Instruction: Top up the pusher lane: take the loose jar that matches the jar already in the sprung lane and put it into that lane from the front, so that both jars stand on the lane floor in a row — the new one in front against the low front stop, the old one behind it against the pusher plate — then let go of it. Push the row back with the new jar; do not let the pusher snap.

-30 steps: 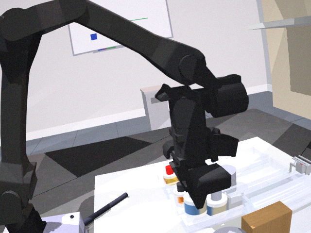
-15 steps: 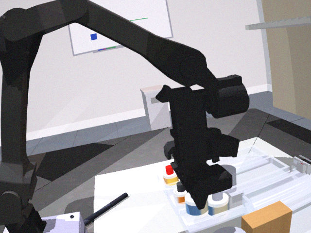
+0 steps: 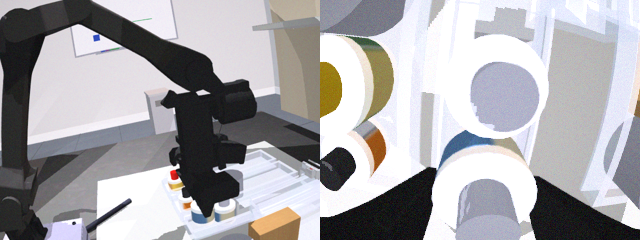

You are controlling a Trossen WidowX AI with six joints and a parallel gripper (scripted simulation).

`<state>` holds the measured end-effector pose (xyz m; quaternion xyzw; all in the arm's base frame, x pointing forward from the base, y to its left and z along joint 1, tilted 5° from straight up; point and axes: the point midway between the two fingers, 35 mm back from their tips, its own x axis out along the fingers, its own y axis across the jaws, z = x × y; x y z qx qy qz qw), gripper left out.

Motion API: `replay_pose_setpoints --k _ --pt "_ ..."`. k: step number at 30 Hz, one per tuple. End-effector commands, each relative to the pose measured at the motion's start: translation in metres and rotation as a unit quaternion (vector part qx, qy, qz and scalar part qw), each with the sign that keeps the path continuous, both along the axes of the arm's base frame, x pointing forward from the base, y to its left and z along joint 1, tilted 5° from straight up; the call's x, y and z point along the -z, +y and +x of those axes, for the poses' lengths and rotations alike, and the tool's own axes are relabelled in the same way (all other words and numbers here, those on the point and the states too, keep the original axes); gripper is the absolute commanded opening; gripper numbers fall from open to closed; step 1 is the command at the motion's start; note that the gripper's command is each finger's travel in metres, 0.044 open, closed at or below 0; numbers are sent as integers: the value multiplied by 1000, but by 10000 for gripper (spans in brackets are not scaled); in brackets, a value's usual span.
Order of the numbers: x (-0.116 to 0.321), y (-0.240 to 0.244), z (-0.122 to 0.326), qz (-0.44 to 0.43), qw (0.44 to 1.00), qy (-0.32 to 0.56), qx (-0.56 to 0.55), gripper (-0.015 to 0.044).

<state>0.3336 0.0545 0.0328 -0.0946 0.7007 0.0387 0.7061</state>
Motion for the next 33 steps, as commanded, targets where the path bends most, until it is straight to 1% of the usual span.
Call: replay_pose_setpoints --k 1,33 --pt "1 0 4 1 1000 -9 -2 0" --pt "11 -1 3 1 1000 -9 -2 0"
